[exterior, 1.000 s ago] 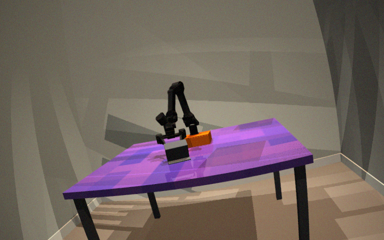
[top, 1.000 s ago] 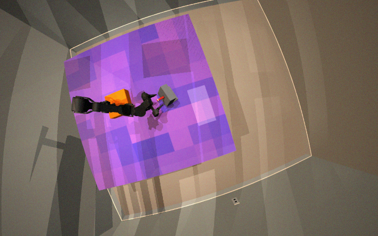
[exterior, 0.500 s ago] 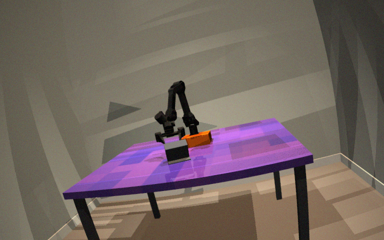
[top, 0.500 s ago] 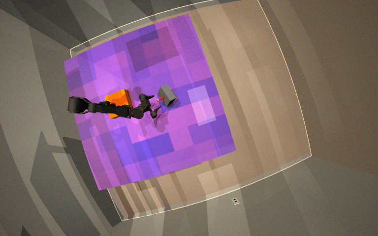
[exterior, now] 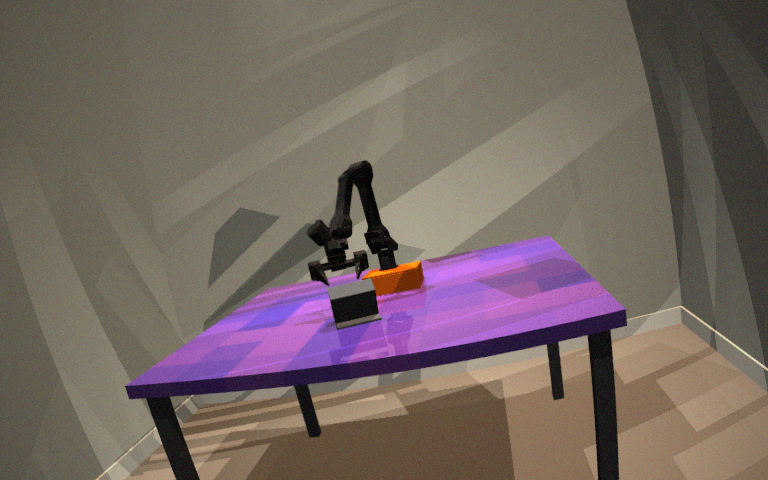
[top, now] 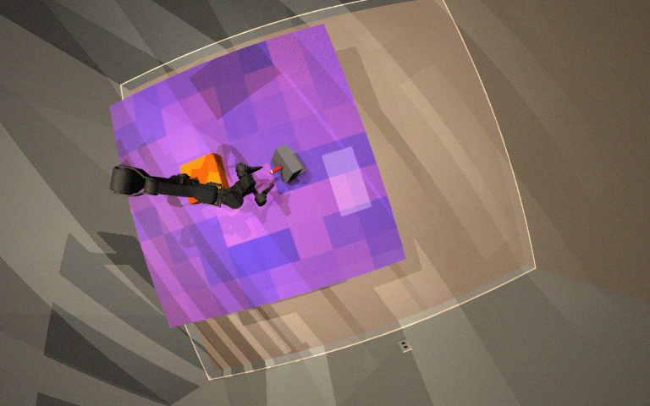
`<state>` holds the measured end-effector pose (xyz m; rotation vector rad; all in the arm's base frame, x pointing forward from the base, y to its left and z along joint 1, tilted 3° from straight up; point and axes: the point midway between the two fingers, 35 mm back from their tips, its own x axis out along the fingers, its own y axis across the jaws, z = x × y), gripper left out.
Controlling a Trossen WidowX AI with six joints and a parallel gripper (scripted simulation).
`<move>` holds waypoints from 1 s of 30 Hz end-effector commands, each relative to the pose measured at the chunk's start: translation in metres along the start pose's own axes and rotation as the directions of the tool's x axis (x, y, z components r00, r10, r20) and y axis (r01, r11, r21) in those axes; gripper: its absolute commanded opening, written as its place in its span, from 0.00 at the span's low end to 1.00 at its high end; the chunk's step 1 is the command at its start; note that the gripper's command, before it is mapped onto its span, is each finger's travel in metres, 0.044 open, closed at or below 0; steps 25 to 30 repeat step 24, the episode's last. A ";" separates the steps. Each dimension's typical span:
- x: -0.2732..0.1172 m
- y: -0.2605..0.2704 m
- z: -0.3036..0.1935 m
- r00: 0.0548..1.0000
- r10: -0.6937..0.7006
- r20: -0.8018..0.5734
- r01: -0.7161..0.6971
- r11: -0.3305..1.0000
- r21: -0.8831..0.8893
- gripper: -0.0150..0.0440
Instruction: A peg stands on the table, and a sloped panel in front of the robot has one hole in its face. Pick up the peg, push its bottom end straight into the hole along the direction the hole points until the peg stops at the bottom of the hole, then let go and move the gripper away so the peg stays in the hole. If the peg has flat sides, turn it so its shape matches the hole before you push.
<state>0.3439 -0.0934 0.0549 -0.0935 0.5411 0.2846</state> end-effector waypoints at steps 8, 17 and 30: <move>-0.014 0.000 0.000 1.000 0.002 0.002 -0.002 1.000 -0.002 1.00; -0.025 -0.001 0.000 1.000 0.001 0.003 -0.001 1.000 -0.002 1.00; -0.032 -0.002 0.000 1.000 0.000 0.003 0.000 1.000 -0.001 1.00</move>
